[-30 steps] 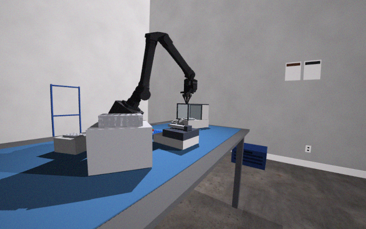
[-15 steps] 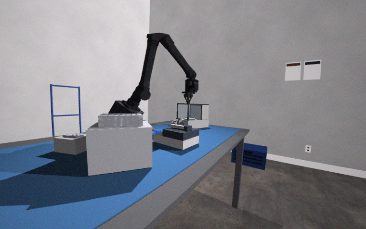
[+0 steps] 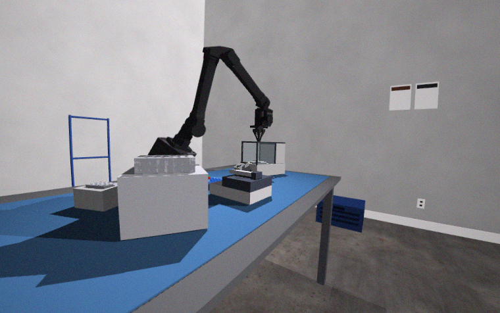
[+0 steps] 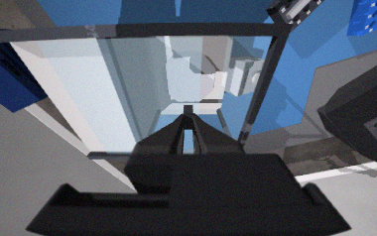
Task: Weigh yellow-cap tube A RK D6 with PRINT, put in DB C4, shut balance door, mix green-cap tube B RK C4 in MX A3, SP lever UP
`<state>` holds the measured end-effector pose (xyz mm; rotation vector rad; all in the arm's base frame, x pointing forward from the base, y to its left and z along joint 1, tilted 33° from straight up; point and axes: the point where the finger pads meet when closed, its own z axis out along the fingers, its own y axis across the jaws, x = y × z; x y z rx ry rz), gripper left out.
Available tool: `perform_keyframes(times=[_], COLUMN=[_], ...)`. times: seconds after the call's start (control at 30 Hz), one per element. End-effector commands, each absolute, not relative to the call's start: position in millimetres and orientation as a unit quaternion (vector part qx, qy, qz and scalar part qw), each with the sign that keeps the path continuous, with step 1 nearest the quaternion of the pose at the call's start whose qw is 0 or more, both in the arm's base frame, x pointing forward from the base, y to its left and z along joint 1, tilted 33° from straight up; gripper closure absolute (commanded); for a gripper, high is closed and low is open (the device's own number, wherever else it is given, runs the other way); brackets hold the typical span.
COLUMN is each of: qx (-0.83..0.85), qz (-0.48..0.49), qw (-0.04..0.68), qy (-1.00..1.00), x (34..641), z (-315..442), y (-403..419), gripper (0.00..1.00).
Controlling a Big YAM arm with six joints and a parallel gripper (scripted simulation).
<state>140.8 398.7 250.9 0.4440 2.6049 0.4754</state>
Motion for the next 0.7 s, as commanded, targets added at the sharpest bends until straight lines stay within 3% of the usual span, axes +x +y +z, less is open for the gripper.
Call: perform_keyframes(times=[0.0,0.67], qx=[0.160,0.160], qz=[0.183,0.183], qw=[0.225,0.225], qy=[0.944,0.944], x=[144.9,148.6], z=[268.3,275.3], y=[410.0,426.0], gripper=[0.94,0.94])
